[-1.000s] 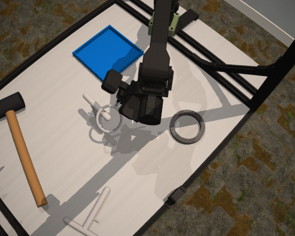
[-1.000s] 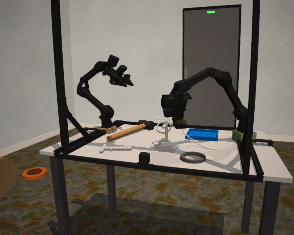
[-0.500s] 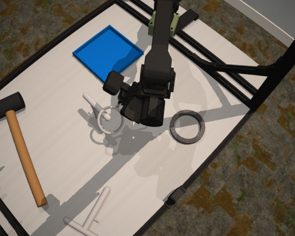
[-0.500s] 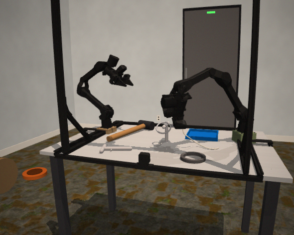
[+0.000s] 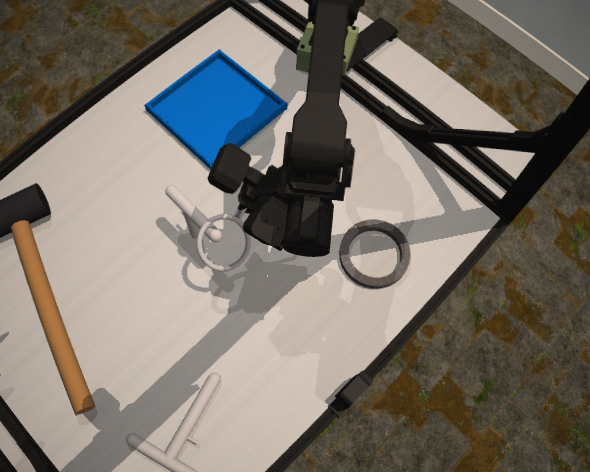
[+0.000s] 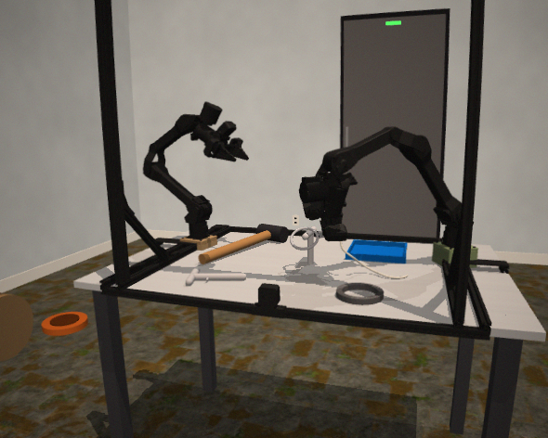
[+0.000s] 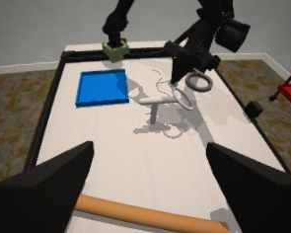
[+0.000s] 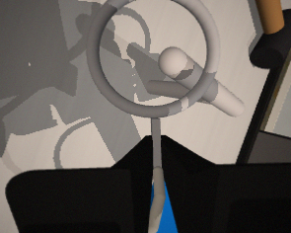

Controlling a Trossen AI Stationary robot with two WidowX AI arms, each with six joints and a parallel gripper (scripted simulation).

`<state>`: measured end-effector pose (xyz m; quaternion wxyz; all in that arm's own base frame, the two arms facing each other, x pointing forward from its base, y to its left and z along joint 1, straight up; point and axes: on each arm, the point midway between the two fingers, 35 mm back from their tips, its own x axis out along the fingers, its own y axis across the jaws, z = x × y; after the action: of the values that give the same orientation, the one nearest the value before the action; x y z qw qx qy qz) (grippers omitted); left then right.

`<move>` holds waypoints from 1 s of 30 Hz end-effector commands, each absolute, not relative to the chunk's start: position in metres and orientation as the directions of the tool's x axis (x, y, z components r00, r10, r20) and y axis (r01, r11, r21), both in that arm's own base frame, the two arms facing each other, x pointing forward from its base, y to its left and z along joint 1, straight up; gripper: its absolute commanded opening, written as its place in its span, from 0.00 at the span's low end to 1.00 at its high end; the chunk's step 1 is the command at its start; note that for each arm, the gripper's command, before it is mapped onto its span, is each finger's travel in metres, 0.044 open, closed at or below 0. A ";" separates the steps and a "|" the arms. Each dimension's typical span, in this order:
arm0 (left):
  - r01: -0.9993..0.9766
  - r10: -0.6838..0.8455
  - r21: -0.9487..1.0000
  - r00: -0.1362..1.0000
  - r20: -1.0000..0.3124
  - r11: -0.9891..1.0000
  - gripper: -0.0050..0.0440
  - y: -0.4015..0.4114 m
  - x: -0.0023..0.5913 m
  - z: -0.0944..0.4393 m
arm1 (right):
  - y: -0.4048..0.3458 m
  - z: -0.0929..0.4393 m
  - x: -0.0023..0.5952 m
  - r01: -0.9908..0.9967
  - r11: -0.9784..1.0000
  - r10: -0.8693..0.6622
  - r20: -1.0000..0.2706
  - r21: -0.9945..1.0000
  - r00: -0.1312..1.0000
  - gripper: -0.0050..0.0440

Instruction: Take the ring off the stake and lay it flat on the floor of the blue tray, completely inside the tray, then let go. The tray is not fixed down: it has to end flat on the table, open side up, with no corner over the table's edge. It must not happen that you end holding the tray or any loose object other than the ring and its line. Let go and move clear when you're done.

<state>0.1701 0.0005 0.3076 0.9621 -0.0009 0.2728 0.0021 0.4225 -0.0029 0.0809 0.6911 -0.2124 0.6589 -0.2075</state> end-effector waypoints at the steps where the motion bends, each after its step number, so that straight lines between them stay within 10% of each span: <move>1: 0.000 0.000 0.000 0.850 -0.526 1.000 0.92 0.000 0.170 0.307 | 0.001 0.083 0.426 0.015 0.825 -0.565 -0.823 -0.565 0.052 0.10; 30: 0.000 0.000 0.000 0.850 -0.526 1.000 0.92 0.000 0.170 0.307 | 0.012 0.083 0.432 0.015 0.825 -0.565 -0.823 -0.565 0.052 0.10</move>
<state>0.1701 0.0005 0.3076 0.9621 -0.0009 0.2728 0.0021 0.4288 0.0085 0.0815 0.6916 -0.2121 0.6585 -0.2078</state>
